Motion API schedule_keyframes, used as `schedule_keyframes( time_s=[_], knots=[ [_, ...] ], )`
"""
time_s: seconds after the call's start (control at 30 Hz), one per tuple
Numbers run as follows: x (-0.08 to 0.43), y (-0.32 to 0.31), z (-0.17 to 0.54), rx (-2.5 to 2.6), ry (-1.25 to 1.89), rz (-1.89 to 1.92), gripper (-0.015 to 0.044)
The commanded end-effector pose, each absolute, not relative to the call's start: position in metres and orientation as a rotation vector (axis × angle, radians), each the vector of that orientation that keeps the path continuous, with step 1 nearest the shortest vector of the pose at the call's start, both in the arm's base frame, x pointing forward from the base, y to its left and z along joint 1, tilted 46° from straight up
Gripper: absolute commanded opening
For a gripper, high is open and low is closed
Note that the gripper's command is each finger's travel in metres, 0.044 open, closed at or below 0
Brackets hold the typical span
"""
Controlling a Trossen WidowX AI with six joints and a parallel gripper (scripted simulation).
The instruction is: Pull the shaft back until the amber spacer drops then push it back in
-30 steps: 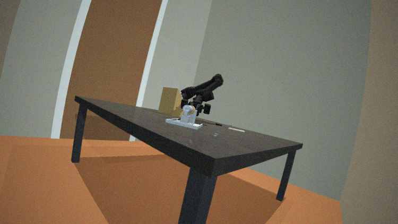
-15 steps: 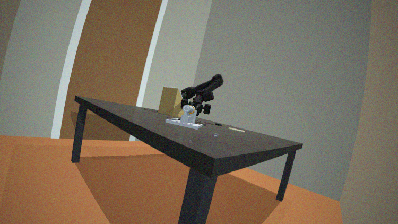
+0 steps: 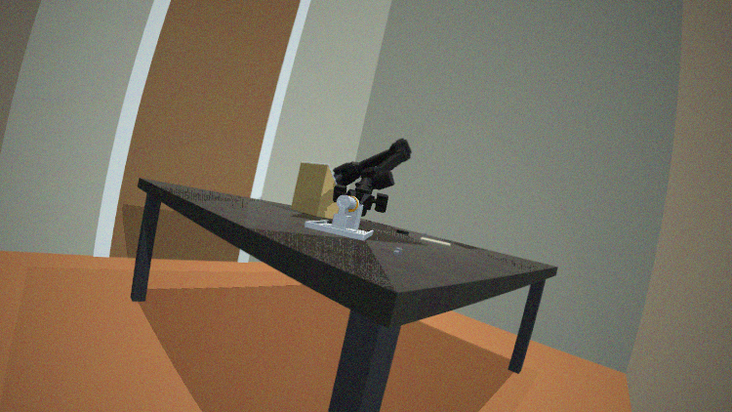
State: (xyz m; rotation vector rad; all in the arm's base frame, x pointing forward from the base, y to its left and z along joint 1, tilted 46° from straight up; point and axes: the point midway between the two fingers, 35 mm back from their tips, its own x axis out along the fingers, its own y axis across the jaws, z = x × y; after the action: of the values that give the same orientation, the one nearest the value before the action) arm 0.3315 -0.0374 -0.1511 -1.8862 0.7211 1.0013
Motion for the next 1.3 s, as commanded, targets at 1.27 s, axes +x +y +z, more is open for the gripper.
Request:
schedule_keyframes(
  time_s=[1.27],
  knots=[
    [0.3285, -0.035, -0.1484, -1.882, 0.722, 1.001, 0.0]
  ],
)
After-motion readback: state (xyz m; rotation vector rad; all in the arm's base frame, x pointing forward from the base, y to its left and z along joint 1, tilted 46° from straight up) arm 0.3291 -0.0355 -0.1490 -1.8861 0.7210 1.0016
